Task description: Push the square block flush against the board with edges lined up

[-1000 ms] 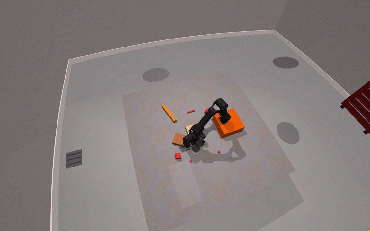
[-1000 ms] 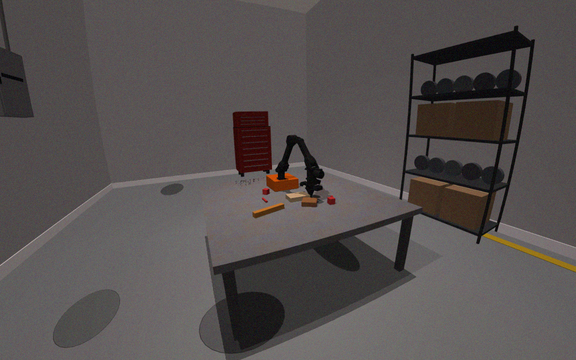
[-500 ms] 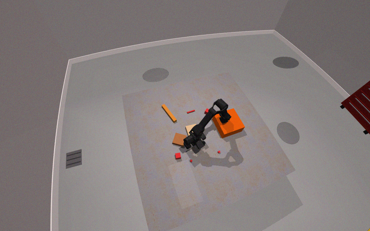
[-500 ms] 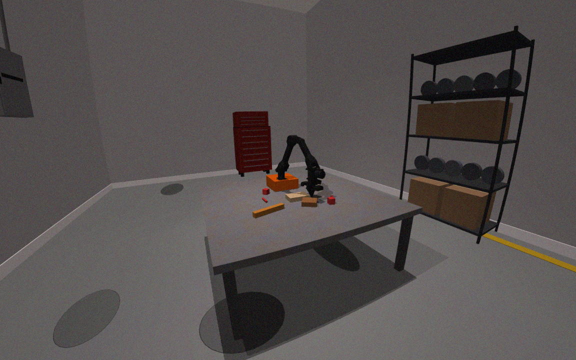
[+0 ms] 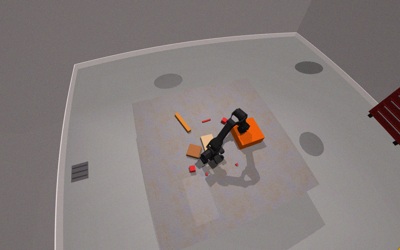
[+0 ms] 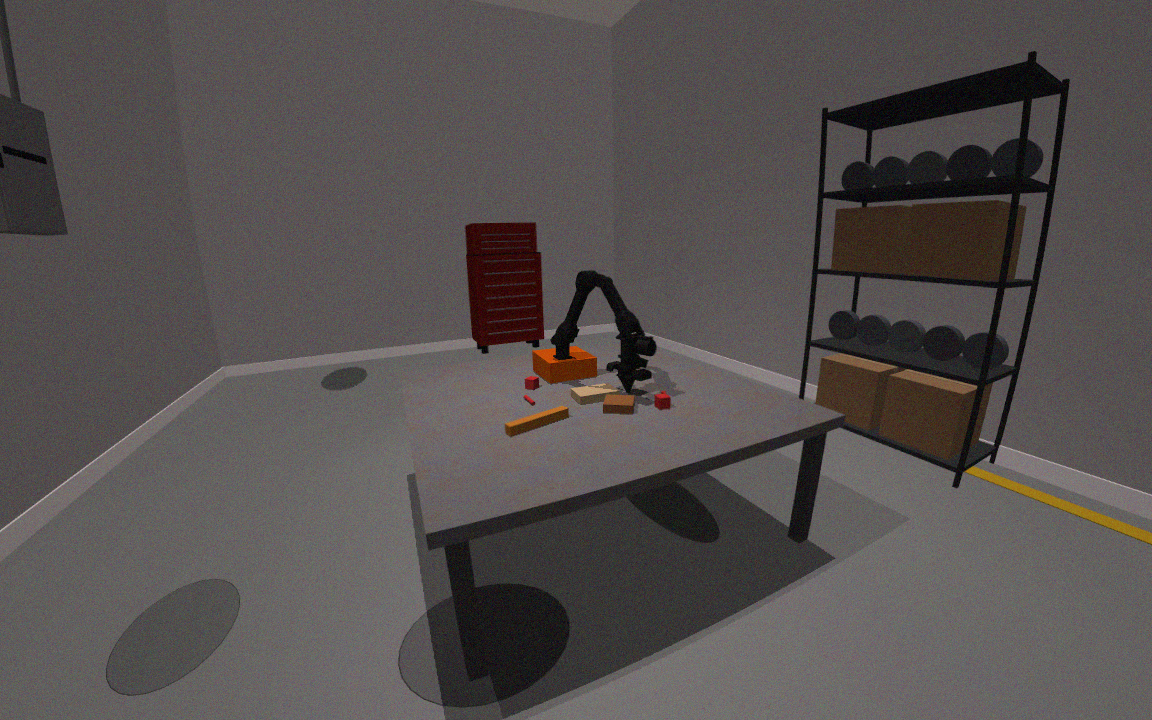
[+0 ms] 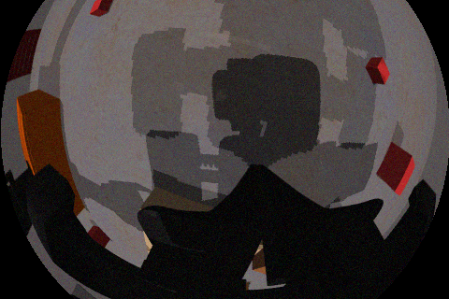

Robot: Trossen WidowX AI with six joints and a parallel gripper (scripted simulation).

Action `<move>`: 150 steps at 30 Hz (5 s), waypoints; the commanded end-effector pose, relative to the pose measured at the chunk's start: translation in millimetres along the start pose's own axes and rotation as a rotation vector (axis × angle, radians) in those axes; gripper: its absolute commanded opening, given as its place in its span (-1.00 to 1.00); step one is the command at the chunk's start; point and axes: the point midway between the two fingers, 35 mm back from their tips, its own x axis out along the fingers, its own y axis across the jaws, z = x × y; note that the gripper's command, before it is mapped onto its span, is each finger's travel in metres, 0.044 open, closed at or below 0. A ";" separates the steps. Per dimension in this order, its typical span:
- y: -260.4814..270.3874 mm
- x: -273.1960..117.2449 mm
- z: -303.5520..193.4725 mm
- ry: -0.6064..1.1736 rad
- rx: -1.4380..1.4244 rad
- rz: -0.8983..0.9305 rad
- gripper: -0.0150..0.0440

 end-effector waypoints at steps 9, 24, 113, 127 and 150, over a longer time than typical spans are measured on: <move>-0.4 -52.1 7.1 0.004 0.004 -0.001 -0.49; 2.9 -55.6 -19.8 0.007 0.334 -0.001 -0.49; 115.0 -57.2 -209.6 0.008 3.402 -0.037 -0.49; 115.8 -2.1 -210.8 0.010 3.408 -0.039 -0.49; 110.3 -1.7 -197.6 0.010 3.408 -0.037 -0.49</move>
